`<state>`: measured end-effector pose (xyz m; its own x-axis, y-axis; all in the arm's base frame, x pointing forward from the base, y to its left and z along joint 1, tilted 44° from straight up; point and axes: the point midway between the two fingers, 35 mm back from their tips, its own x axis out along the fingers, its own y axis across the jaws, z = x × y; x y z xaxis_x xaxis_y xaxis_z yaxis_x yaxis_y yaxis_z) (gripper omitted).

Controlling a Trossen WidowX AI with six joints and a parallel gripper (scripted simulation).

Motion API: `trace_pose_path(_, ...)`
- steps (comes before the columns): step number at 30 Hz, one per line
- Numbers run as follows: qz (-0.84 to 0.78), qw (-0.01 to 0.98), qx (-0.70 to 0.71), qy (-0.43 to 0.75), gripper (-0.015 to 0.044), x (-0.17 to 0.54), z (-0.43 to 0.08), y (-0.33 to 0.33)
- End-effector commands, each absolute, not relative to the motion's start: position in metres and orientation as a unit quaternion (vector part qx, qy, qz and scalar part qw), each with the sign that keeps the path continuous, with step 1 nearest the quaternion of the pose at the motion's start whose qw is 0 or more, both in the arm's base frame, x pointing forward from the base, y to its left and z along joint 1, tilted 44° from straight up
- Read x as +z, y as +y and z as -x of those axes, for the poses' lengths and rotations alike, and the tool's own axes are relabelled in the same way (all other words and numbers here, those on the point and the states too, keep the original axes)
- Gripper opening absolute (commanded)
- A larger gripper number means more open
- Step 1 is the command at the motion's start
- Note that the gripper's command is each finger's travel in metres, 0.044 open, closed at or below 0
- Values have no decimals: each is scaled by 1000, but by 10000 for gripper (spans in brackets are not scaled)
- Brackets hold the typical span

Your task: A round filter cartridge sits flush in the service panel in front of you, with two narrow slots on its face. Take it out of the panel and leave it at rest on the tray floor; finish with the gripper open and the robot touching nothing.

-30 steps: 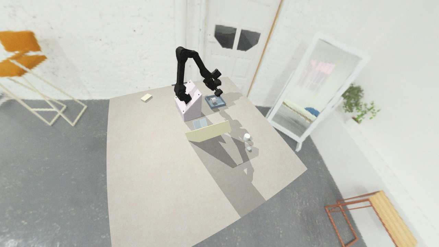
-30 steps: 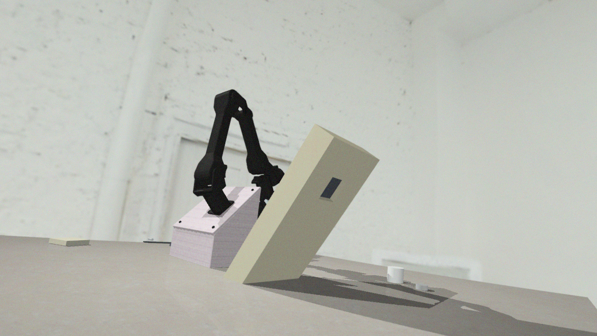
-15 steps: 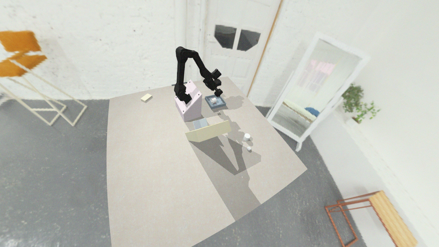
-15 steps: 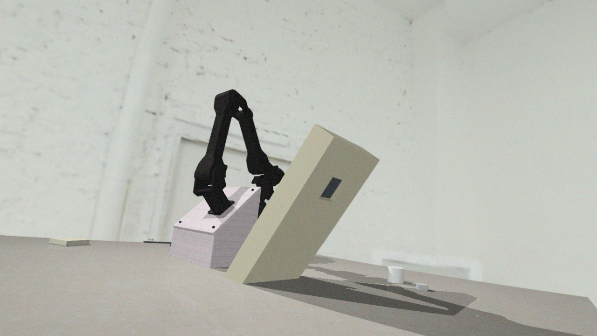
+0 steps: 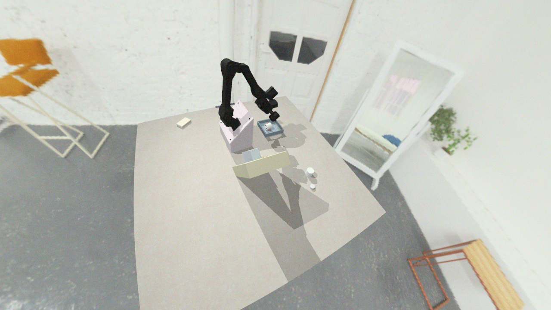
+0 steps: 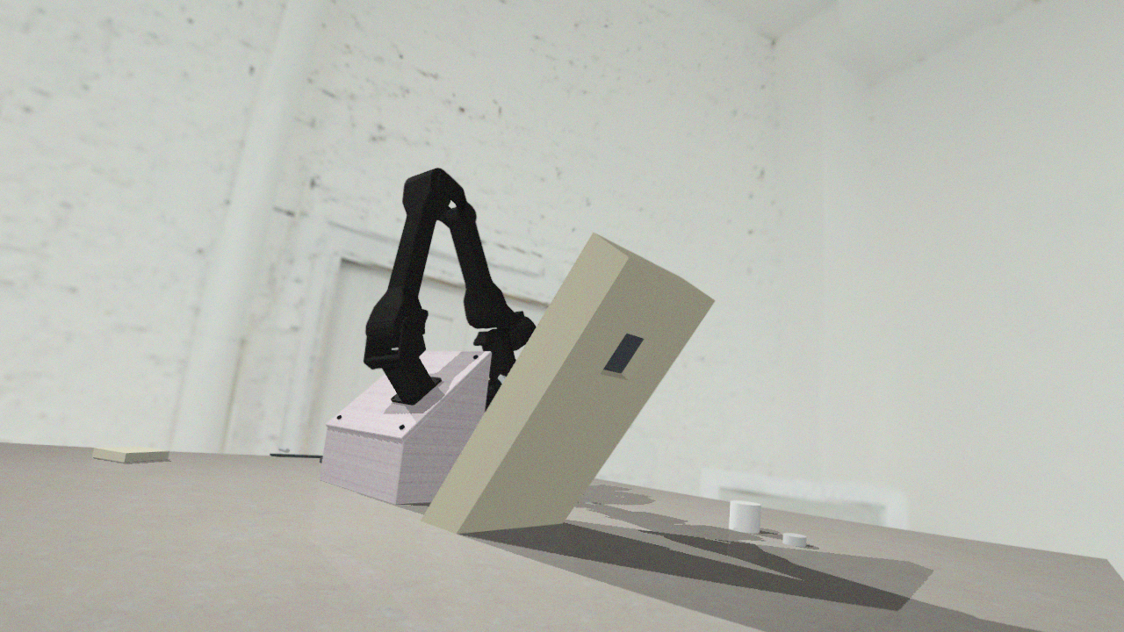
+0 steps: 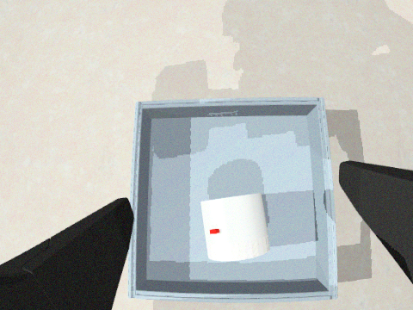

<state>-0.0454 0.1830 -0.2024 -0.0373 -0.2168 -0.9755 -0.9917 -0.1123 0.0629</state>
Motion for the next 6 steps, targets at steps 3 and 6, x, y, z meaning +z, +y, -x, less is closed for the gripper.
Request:
trace_pose_path(3, 567, 400, 484, 534, 440, -202, 45, 182)
trace_pose_path(6, 567, 400, 484, 534, 440, -202, 45, 182)
